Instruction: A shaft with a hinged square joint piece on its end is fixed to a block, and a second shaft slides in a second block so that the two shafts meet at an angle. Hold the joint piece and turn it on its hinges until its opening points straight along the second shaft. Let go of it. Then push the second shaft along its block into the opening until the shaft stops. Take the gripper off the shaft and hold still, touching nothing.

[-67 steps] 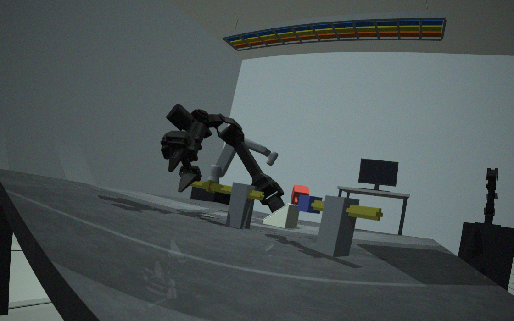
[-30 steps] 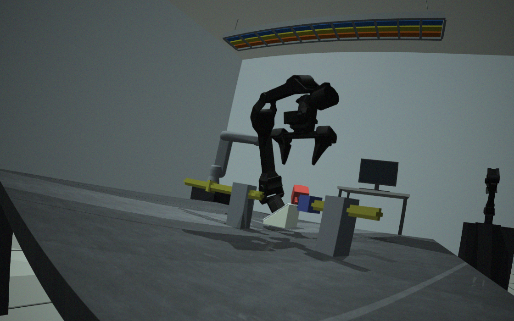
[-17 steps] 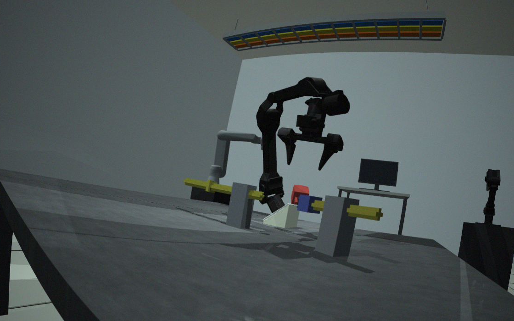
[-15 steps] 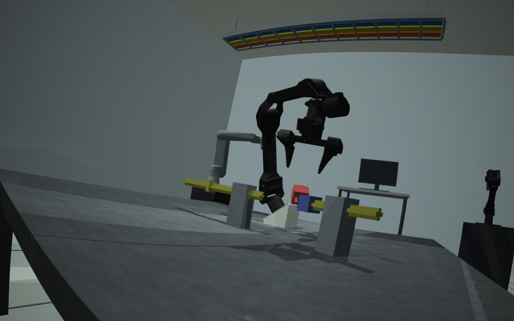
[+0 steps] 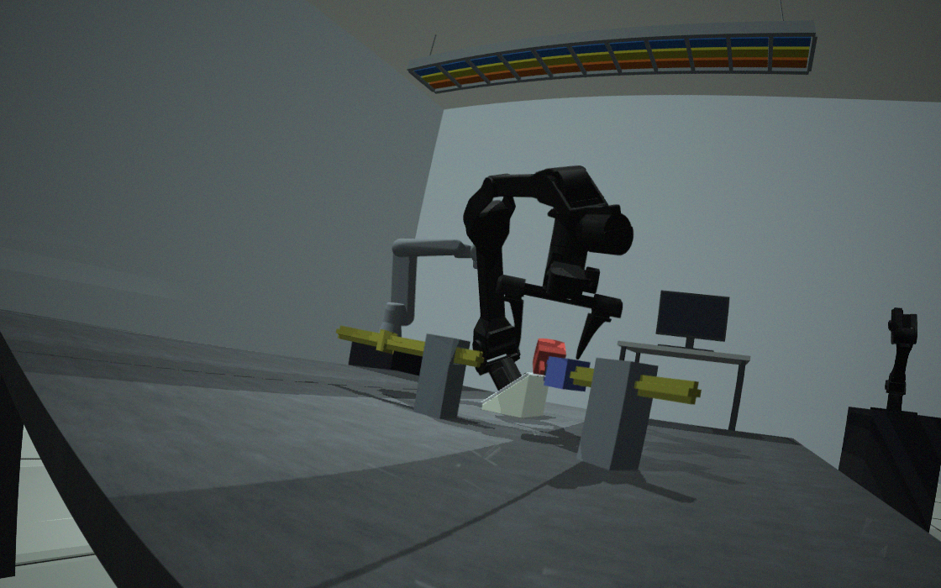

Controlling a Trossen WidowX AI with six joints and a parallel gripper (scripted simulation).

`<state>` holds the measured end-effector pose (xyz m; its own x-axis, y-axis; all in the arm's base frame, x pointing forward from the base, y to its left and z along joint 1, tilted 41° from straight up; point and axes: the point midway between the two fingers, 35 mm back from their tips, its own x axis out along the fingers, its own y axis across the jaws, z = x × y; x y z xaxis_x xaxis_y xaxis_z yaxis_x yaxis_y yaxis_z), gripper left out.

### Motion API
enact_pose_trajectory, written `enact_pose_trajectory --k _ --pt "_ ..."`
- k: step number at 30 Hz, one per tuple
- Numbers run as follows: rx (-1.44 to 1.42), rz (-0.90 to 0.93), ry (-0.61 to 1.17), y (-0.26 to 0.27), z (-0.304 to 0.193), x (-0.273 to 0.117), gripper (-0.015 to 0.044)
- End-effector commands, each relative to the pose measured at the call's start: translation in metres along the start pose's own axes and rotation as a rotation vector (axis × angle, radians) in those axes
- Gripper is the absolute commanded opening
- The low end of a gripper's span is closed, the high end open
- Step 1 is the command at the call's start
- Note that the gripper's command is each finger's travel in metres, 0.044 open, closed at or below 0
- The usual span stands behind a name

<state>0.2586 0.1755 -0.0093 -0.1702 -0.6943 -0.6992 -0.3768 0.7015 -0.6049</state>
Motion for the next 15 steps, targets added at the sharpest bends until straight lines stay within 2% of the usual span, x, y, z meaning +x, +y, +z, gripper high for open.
enact_pose_trajectory --k 1,15 --pt "-0.074 0.022 0.045 0.001 0.001 0.011 0.044" --pt "-0.074 0.022 0.045 0.001 0.002 0.022 0.044"
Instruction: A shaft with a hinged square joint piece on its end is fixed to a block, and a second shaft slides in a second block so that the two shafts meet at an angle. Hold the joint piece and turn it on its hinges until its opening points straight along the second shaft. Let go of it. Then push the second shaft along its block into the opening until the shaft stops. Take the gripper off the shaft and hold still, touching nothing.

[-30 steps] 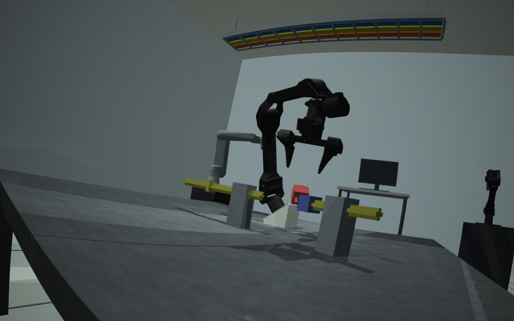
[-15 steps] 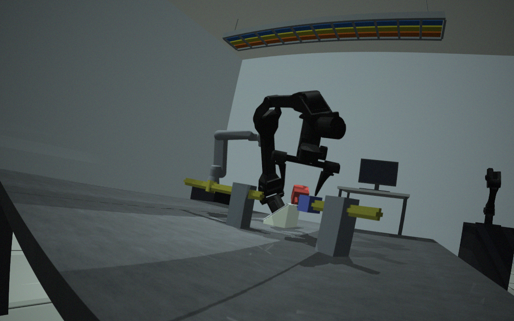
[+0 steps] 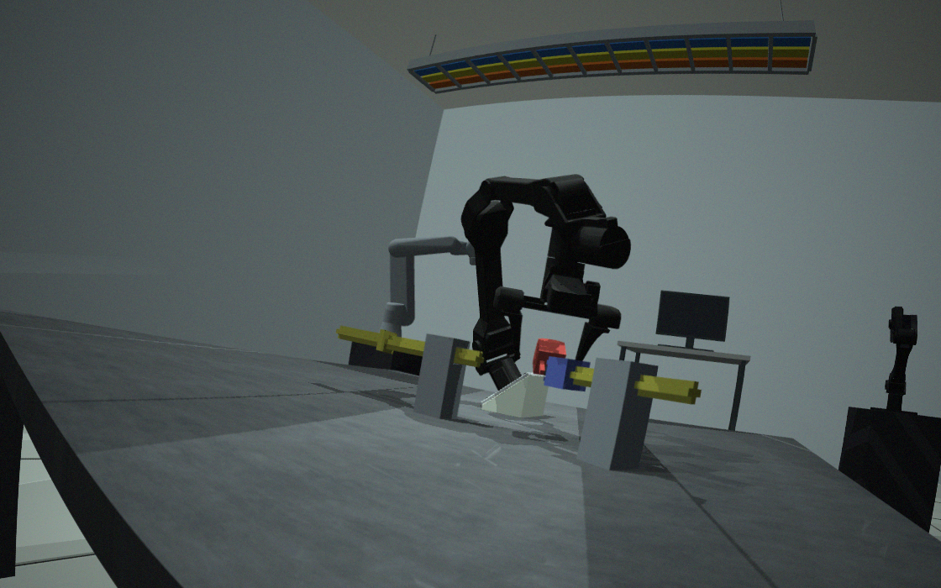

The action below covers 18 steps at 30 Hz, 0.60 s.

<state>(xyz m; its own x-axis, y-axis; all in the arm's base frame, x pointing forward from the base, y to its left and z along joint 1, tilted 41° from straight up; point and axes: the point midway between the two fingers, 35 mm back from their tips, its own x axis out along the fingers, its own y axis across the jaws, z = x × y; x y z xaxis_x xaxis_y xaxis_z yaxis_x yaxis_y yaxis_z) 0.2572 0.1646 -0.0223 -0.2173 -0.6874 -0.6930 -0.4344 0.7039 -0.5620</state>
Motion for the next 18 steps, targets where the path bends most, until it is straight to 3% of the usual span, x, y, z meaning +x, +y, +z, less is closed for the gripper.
enact_pose_trajectory --k 1,13,18 --pt "-0.005 0.002 0.002 0.0 0.0 0.006 0.044" --pt "-0.005 0.001 0.002 0.0 0.0 0.024 0.044" --pt "-0.005 0.001 0.002 0.0 0.0 0.024 0.0309"
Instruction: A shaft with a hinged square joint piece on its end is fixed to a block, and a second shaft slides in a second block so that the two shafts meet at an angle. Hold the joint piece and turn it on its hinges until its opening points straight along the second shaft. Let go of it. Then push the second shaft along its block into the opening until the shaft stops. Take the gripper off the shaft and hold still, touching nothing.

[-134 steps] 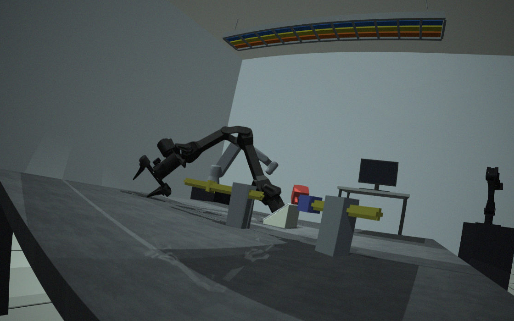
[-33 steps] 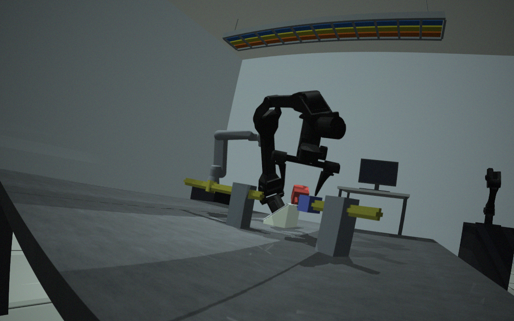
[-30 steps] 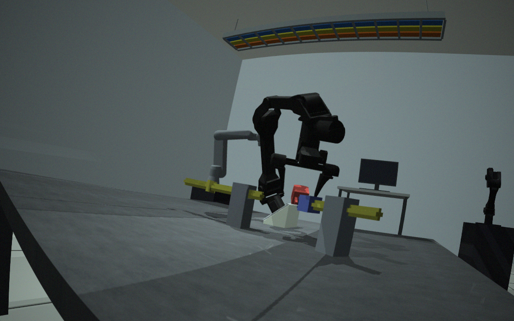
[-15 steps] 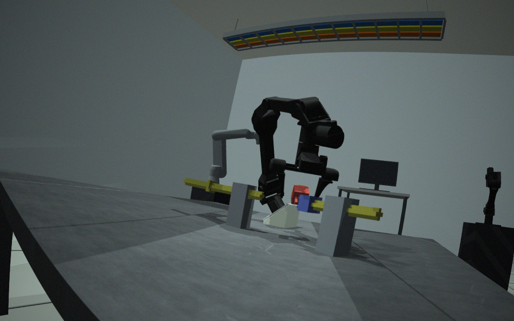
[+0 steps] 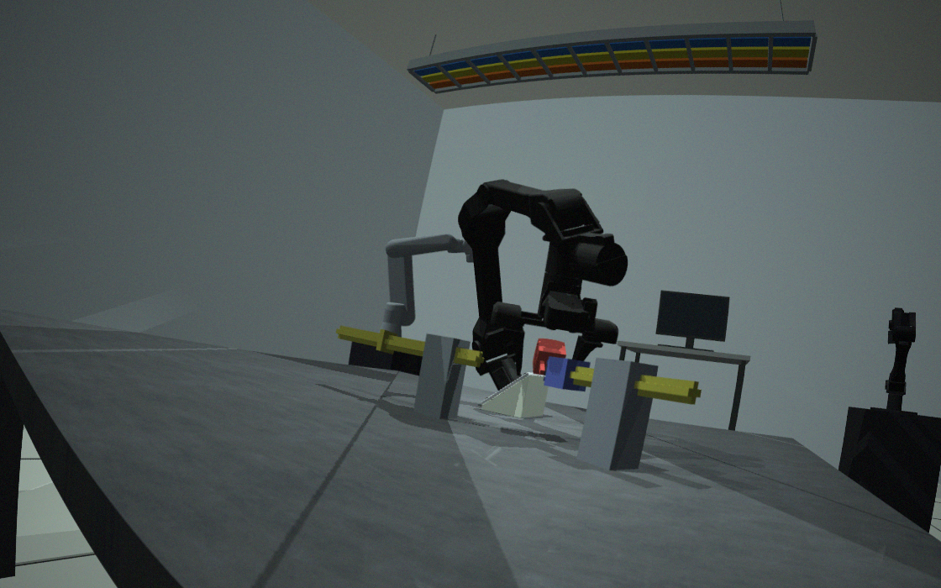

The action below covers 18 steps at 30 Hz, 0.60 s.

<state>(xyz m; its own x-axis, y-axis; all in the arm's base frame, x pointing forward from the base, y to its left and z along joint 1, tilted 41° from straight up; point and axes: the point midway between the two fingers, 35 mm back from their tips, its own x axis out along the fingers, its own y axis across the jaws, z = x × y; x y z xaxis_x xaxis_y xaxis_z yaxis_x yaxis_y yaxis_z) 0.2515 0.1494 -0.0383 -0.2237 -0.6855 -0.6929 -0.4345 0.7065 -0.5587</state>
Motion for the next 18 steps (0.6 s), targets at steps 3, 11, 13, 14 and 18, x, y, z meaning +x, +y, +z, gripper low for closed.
enact_pose_trajectory --k 3,11,13,14,18 --pt "-0.004 -0.003 -0.003 -0.0006 0.0004 0.0009 0.023" --pt "-0.004 -0.003 -0.003 -0.0006 0.0004 0.0009 0.0182" --pt "-0.004 -0.003 -0.003 -0.0006 0.0004 0.0009 0.0182" --pt "-0.004 -0.003 -0.003 -0.0006 0.0004 0.0009 0.0182" --pt "-0.004 -0.003 -0.003 -0.0006 0.0004 0.0009 0.0182"
